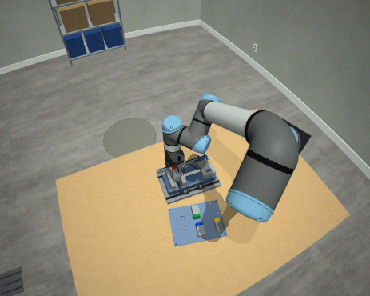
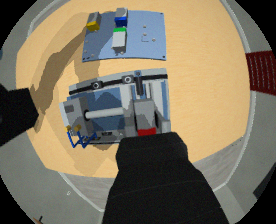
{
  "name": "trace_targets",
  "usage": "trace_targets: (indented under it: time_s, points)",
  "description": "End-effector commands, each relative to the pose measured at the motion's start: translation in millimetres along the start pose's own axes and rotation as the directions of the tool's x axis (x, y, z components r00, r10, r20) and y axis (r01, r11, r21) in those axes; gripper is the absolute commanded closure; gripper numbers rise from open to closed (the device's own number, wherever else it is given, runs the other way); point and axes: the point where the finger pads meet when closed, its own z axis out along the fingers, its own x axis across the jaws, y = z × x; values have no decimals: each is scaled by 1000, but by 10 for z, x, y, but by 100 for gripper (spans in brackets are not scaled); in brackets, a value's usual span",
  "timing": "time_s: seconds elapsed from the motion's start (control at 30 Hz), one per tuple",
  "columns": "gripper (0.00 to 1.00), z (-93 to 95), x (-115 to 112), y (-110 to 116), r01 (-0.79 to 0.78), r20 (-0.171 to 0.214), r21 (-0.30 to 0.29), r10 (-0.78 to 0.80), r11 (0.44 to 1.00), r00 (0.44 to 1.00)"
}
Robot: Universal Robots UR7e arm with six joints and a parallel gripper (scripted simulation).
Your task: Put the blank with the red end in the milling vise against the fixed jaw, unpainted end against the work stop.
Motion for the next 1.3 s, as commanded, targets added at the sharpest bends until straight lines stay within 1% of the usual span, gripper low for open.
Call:
trace_targets:
  time_s: [0.0, 1.27]
  points:
    - [100, 8, -1, -8, 1, 1, 1, -1, 1000, 1000]
    - [100, 16, 8, -39, 1, 1, 1, -1, 1000, 1000]
